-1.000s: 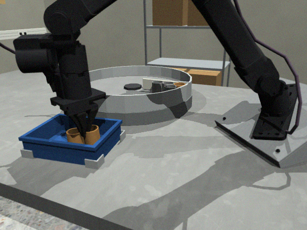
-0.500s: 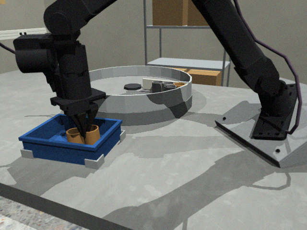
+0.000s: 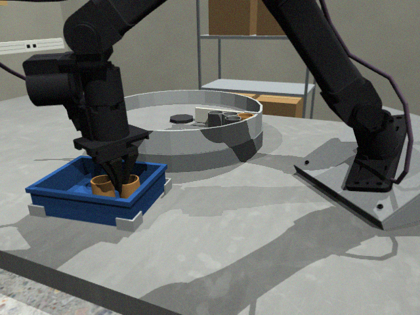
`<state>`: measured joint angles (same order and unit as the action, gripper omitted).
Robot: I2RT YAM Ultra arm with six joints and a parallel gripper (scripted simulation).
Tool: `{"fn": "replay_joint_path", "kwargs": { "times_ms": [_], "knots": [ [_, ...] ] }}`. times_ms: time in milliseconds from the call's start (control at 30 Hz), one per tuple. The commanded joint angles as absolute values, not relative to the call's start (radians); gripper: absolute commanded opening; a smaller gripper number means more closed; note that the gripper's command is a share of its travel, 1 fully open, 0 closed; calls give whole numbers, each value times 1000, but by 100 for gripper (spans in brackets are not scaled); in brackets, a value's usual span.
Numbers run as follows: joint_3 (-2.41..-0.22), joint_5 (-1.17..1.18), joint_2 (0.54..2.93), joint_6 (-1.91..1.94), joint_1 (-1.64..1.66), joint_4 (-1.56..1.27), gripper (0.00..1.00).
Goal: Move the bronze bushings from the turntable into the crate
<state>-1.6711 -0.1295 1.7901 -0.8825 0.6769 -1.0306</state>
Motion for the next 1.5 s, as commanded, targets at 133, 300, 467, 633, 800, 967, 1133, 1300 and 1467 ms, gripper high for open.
{"fn": "replay_joint_path", "kwargs": {
  "times_ms": [133, 300, 467, 633, 800, 967, 1133, 1300, 1467],
  "knots": [
    [-1695, -113, 1746, -887, 676, -1009, 0],
    [-1696, -113, 1747, -887, 676, -1019, 0],
    [-1696, -113, 1747, -887, 676, -1019, 0],
    [-1696, -113, 1747, -887, 676, -1019, 0],
    [-1696, -113, 1747, -887, 676, -1019, 0],
    [-1696, -113, 1747, -887, 676, -1019, 0],
    [-1696, -113, 1747, -887, 676, -1019, 0],
    [-1698, -113, 1748, -887, 677, -1024, 0],
    [-1707, -112, 1767, -889, 680, -1038, 0]
  ]
}}
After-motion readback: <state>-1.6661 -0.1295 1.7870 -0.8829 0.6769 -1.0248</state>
